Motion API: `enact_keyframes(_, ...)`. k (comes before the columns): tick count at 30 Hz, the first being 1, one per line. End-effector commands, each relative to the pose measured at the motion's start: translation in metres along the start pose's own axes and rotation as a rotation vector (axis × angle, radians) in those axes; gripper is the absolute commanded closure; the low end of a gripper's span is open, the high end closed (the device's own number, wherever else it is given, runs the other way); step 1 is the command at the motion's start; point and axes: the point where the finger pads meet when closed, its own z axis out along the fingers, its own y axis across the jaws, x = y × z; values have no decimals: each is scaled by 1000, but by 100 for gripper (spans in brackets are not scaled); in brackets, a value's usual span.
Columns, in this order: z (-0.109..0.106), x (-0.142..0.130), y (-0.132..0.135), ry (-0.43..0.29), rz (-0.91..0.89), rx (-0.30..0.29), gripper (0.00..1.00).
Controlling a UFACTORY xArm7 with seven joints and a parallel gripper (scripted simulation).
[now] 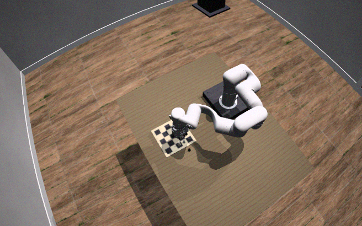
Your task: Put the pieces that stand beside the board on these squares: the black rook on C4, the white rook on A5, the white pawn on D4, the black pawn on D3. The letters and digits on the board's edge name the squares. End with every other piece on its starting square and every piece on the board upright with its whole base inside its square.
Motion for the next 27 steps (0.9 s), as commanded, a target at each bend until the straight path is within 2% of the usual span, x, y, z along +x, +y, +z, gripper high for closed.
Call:
enact_keyframes(1, -21, 0, -1, -1, 0, 4, 66)
enact_keyframes(8, -58, 0, -1, -1, 0, 4, 66)
enact_keyframes(10, -58, 0, -1, -1, 0, 4, 66)
enact_keyframes(16, -79, 0, -1, -1, 0, 4, 66)
enact_keyframes(21, -82, 0, -1, -1, 0, 4, 66)
enact_keyframes(22, -82, 0, -1, -1, 0, 4, 0)
enact_keyframes(27, -82, 0, -1, -1, 0, 4, 0)
